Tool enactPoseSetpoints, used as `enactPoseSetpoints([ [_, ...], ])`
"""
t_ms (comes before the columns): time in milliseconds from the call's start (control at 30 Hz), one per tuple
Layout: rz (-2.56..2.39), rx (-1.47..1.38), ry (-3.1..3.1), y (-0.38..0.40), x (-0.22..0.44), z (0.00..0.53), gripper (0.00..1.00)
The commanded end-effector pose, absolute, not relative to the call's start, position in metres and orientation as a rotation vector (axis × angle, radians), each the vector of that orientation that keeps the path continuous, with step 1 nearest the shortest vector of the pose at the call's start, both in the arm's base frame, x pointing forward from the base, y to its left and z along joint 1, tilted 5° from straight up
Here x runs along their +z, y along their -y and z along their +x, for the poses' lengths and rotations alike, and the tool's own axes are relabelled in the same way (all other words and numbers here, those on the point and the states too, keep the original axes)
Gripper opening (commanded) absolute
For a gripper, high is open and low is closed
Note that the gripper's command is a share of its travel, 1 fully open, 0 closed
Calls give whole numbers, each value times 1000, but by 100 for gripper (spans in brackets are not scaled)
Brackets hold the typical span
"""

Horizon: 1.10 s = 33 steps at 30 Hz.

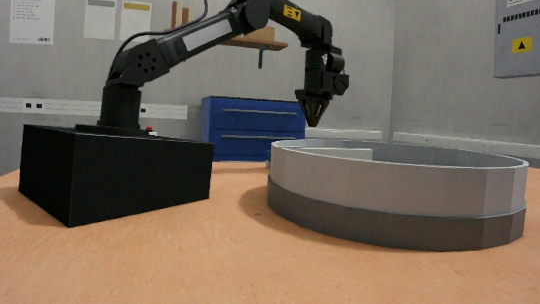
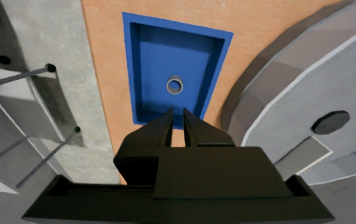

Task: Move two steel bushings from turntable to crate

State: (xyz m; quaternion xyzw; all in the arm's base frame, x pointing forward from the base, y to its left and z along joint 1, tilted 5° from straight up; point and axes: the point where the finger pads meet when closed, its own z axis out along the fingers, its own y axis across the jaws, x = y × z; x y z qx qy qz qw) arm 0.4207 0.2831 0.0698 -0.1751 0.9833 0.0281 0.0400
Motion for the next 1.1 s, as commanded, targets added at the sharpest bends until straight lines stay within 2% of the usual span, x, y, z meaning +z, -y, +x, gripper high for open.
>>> enactPoseSetpoints([
  [0, -524, 58, -3021, -274, 74, 425, 14],
  [1067, -522, 65, -3010, -274, 81, 426, 14],
])
